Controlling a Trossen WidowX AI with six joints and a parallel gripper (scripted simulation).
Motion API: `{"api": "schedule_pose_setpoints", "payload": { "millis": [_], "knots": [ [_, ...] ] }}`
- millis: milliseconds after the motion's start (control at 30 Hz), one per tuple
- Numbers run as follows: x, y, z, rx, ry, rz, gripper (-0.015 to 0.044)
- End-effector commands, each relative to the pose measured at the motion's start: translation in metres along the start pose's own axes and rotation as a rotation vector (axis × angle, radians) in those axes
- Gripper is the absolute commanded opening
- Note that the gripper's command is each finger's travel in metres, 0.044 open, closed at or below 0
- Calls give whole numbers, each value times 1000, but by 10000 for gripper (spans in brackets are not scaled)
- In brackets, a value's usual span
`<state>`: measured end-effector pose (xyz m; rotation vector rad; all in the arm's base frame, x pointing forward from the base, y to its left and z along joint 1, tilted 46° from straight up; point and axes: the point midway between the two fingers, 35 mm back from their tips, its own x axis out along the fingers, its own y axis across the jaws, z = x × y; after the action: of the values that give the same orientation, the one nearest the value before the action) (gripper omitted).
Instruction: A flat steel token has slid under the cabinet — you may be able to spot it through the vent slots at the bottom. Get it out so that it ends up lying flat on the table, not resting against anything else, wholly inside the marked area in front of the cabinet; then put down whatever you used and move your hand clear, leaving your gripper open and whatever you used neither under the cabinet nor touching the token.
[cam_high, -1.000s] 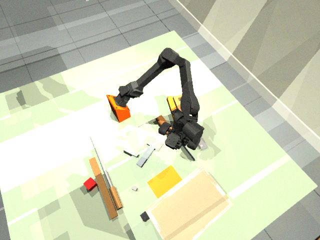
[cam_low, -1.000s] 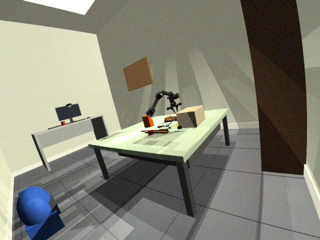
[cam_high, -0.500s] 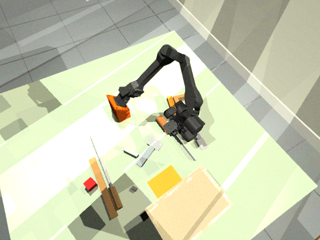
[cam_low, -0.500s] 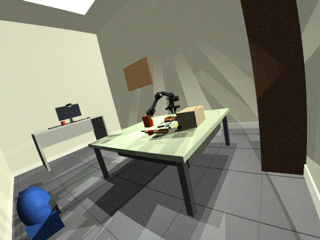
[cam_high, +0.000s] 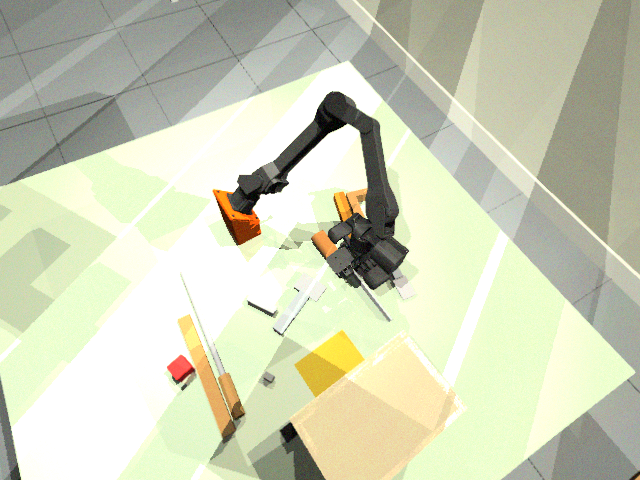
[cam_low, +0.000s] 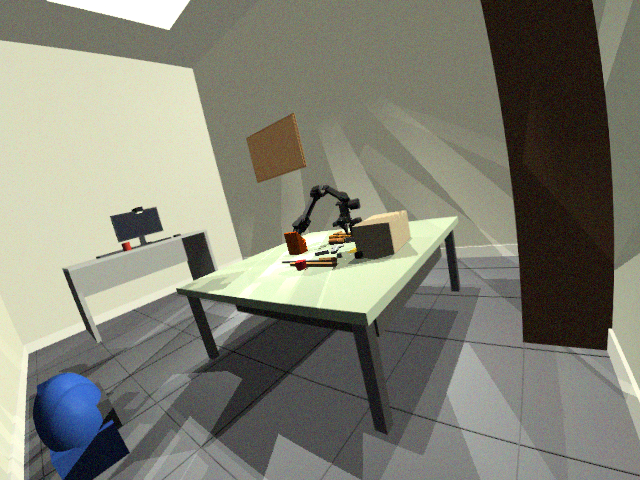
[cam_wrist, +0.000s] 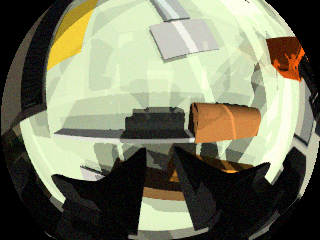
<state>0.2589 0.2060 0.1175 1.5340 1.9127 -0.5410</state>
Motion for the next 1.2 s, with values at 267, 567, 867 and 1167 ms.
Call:
{"api": "schedule_pose_setpoints", "payload": {
  "millis": [267,567,867,1167],
  "knots": [
    [16,-2,-3,10,-2,-7,120],
    [16,-2,-11,10,-1,-7,120],
    [4,-2,-14,10,-2,-7,120],
    [-31,-2,-11,13,-5,-8,120]
  ]
}}
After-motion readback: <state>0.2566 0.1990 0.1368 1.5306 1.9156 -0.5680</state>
